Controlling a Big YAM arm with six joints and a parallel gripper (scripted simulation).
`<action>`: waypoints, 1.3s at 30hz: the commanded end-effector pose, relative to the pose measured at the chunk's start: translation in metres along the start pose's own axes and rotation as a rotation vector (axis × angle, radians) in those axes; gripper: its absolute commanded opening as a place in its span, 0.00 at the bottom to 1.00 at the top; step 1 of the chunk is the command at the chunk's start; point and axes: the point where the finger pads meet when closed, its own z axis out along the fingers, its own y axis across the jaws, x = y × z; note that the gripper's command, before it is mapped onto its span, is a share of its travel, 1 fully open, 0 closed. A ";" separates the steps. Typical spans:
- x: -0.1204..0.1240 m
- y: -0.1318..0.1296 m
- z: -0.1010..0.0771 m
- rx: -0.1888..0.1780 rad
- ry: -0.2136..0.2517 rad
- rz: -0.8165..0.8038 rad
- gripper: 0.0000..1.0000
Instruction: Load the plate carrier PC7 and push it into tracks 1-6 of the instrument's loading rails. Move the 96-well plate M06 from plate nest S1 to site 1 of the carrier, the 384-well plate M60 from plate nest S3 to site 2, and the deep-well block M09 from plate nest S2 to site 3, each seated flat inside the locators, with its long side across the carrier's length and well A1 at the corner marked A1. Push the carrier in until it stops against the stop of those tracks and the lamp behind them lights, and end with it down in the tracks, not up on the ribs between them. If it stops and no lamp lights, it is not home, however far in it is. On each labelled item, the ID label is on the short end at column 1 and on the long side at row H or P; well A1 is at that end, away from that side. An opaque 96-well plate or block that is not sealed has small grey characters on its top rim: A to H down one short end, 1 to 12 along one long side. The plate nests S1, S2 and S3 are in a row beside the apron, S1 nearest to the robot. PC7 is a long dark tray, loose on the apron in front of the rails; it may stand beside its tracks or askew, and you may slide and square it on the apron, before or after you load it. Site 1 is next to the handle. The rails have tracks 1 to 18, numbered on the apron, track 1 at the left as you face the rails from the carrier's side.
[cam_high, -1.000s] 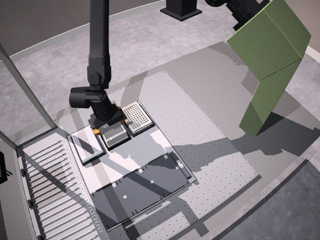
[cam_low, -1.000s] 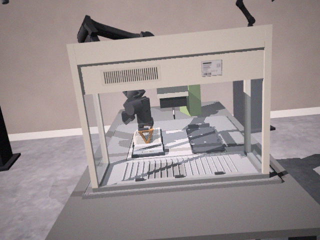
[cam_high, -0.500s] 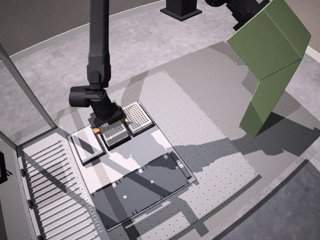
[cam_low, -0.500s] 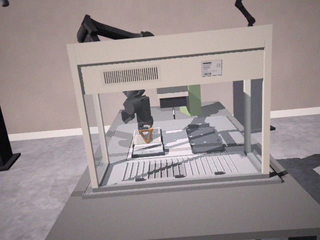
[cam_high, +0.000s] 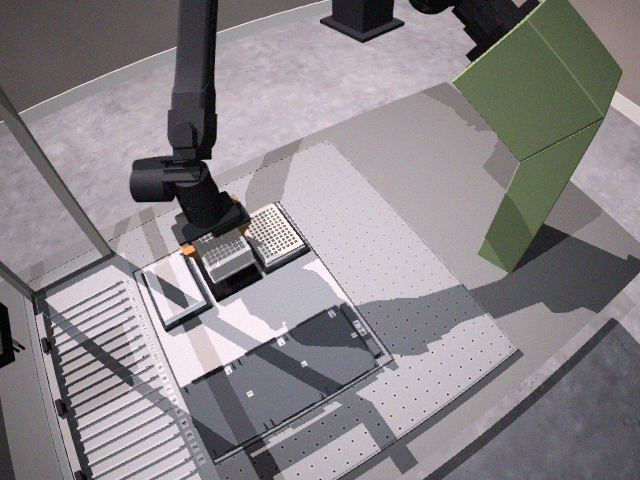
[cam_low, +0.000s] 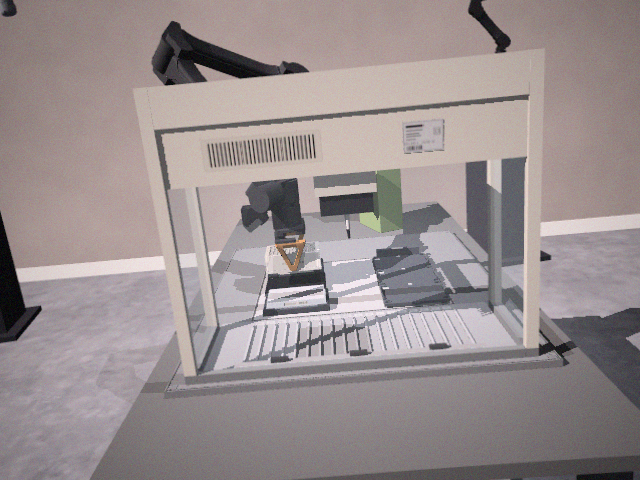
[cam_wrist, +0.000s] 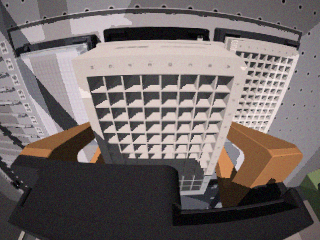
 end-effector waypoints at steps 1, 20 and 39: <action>0.000 0.014 -0.030 -0.039 0.002 0.014 0.00; -0.002 0.010 -0.051 -0.027 -0.002 0.016 0.00; 0.058 0.038 -0.056 -0.032 0.008 0.020 0.00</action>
